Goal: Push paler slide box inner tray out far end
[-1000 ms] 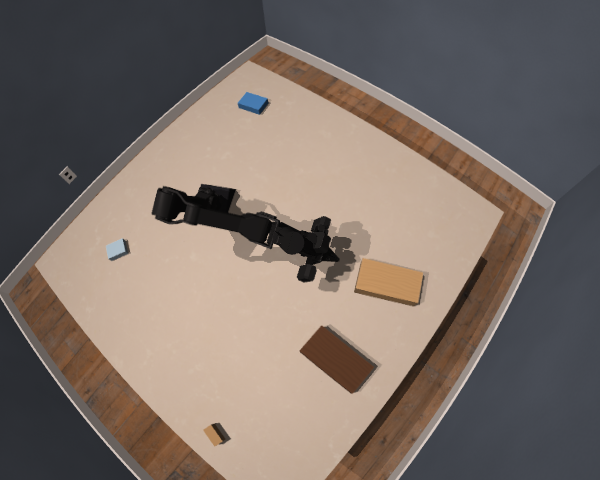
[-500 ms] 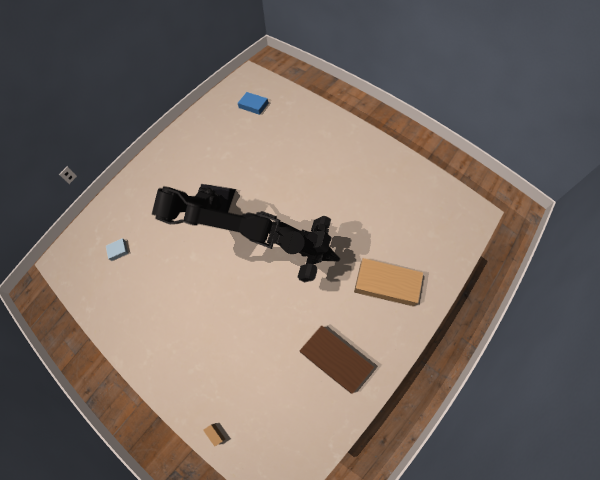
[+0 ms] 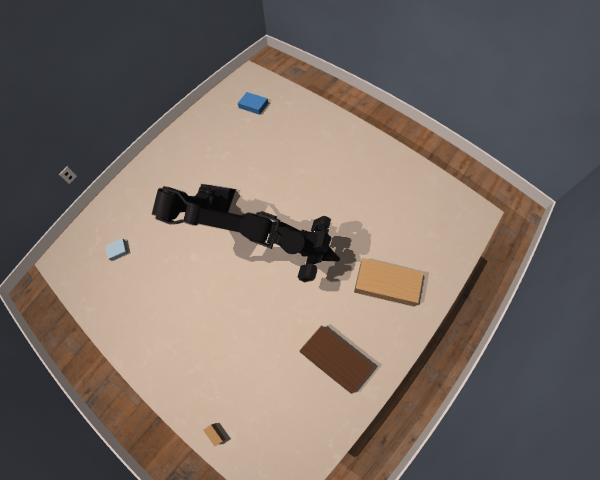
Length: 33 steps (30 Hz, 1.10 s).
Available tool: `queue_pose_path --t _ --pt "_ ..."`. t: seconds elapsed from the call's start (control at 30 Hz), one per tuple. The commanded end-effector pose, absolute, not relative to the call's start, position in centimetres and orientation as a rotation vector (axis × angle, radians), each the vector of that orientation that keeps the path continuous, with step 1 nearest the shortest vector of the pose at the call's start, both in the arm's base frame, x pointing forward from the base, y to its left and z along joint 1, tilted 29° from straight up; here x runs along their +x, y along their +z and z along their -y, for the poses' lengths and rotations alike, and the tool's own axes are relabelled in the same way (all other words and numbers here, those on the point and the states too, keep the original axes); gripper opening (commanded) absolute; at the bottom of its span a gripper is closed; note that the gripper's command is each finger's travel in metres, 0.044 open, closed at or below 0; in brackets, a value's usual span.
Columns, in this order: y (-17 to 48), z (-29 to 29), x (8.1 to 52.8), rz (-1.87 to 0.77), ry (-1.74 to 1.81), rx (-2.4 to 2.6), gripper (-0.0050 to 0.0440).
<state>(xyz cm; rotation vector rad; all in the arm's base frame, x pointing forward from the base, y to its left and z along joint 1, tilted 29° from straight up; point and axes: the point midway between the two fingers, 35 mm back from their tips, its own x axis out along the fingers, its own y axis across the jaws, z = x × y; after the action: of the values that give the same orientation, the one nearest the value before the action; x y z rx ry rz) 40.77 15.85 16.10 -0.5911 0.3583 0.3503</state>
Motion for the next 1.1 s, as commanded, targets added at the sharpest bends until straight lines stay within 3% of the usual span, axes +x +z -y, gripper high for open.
queue_pose_path --t 0.0,0.33,0.7,1.07 --pt "17.2 -16.0 40.9 -0.331 0.349 -0.589 -0.0050" --pt "18.9 -14.6 41.5 -0.304 0.314 -0.568 -0.0050" --pt "26.3 1.2 41.6 -0.230 -0.029 -0.439 -0.0050" --pt "26.6 2.6 41.2 -0.230 -0.060 -0.430 -0.0050"
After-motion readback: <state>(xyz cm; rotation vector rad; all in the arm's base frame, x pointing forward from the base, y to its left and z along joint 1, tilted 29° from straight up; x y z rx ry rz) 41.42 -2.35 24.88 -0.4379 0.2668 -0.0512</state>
